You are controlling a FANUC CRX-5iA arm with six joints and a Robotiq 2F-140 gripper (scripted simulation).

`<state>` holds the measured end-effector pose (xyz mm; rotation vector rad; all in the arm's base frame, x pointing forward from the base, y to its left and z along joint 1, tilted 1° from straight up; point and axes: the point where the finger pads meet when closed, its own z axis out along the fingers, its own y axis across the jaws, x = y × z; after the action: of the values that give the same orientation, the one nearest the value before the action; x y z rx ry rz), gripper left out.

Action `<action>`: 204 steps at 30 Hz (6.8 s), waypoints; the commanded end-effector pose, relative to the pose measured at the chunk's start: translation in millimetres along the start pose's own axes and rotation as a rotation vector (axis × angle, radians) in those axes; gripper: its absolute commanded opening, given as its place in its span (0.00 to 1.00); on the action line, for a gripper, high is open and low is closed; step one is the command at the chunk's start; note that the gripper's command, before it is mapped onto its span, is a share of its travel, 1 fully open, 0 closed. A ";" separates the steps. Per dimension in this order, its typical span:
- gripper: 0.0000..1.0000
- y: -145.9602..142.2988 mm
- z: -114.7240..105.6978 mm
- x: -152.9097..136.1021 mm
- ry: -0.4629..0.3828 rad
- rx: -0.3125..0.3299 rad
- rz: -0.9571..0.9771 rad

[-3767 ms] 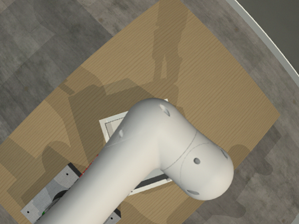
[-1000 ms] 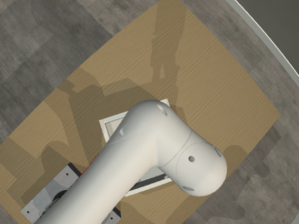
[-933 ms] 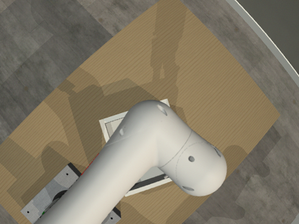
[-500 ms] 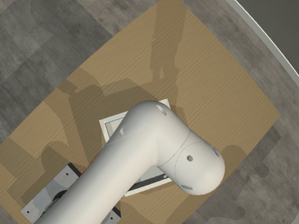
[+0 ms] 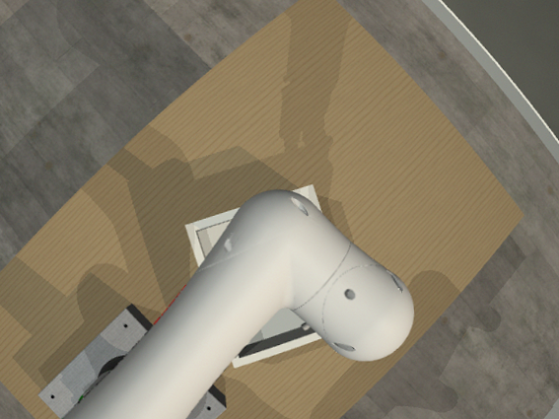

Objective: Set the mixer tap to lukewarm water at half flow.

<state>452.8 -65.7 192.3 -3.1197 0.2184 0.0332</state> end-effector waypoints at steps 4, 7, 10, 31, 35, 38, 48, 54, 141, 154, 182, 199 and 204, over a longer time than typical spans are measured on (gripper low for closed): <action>0.39 0.0 7.4 0.1 0.000 0.000 0.000; 0.39 0.0 10.6 0.2 0.000 0.000 0.000; 0.39 0.0 13.1 0.2 0.000 0.000 0.000; 0.39 0.0 16.7 0.2 0.000 0.000 0.000; 0.39 0.0 16.7 0.2 0.000 0.000 0.000; 0.39 0.0 16.7 0.2 0.000 0.000 0.000; 0.39 0.0 16.7 0.2 0.000 0.000 0.000; 0.39 0.0 16.7 0.2 0.000 0.000 0.000; 0.00 -17.1 16.7 2.5 0.000 0.000 0.276; 0.00 -17.5 16.7 2.6 0.000 0.000 0.283; 0.39 -17.5 16.7 2.6 0.000 0.000 0.283; 0.39 -17.5 16.7 2.6 0.000 0.000 0.283; 0.39 -17.5 16.7 2.6 0.000 0.000 0.283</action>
<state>457.4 -48.4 175.6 -3.0607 0.6570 0.0359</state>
